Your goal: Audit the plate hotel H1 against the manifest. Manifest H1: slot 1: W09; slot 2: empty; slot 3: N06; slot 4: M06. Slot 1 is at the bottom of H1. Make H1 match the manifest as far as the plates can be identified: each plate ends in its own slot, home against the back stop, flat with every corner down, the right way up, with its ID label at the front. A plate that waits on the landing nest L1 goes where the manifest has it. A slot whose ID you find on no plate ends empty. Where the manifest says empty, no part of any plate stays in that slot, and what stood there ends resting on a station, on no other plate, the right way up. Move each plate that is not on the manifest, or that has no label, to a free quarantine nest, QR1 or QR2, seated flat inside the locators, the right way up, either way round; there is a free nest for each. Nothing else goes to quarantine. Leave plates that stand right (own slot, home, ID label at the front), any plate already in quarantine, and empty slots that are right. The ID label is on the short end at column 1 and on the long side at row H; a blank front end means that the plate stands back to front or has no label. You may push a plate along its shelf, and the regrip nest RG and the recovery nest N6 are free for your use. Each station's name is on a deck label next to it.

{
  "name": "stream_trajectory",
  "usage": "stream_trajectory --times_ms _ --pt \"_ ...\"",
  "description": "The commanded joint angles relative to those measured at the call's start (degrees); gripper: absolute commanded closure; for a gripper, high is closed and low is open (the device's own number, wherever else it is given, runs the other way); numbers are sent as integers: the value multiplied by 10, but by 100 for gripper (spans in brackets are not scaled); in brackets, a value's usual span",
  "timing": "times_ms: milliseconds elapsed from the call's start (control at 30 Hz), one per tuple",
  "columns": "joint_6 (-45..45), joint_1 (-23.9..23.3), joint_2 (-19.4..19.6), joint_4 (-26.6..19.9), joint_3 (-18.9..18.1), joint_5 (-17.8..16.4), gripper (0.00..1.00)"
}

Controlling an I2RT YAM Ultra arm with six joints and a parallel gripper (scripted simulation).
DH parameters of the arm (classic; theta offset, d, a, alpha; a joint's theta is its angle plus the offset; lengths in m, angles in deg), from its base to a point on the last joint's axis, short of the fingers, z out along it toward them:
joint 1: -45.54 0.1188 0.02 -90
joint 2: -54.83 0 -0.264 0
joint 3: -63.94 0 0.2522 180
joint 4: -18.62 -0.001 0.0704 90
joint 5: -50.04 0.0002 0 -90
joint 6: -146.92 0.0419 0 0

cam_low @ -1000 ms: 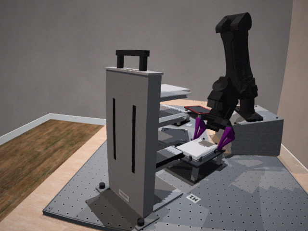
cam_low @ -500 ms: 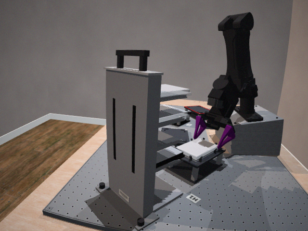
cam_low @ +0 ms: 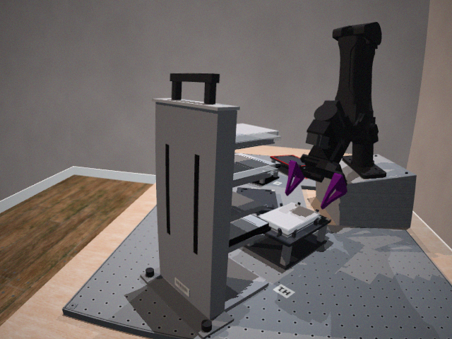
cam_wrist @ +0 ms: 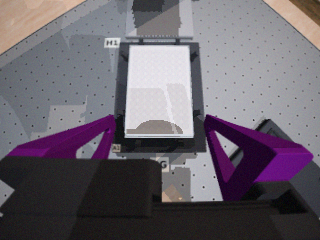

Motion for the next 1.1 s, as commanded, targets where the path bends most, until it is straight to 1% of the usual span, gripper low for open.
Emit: stream_trajectory --times_ms 0,200,267,500,733,767,833,1067 --pt "3 1 -36 -48 -6 1 0" --pt "6 5 -97 -117 -14 4 0" --pt "6 5 -97 -117 -14 4 0" --pt "8 10 -160 -192 -27 8 0" --pt "11 15 -214 -261 -41 11 0" --pt "12 16 -221 -270 -44 12 0" --pt "12 16 -221 -270 -44 12 0" --pt "15 21 -266 -333 -61 16 0"
